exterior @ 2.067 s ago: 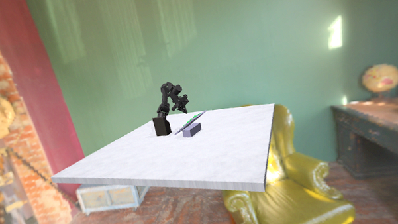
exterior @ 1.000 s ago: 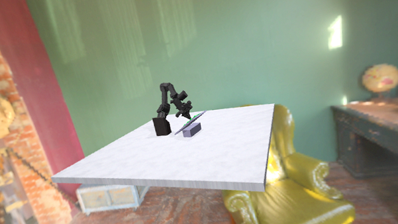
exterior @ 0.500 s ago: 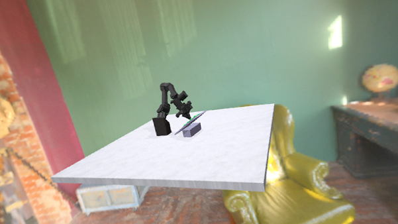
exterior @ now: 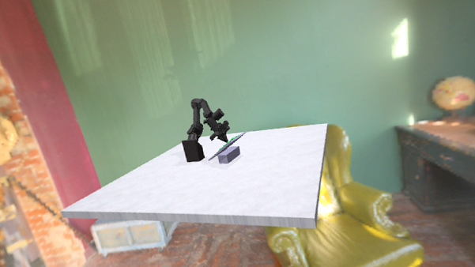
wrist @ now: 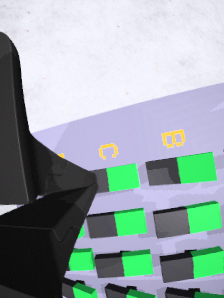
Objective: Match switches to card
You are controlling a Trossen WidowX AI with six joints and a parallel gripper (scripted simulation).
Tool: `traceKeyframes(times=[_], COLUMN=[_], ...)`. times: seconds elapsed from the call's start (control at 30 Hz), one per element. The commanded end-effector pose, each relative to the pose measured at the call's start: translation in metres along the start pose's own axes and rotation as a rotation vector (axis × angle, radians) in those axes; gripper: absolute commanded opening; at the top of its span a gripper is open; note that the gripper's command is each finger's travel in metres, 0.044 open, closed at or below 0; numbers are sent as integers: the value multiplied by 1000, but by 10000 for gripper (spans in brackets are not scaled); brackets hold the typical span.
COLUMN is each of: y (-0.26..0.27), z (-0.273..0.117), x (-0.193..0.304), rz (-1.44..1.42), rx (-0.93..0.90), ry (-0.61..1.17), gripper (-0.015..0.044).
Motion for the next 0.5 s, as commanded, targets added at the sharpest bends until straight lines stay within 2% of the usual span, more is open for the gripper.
traceKeyframes(times=[0.0,0.47], y=[0,0], z=[1,3], x=[0,0], rz=[2,2], rx=[4,3], ry=[-2,-2], gripper=[0,0])
Point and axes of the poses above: the point midway between the two fingers, 35 mm back from their tips, its own z axis out along the fingers, its own y axis across the jaws, x = y × z, the point moved 8 cm from there along -z, back along the fingers, and after that the axes turned 7 degrees about z, right-handed, at the moved point
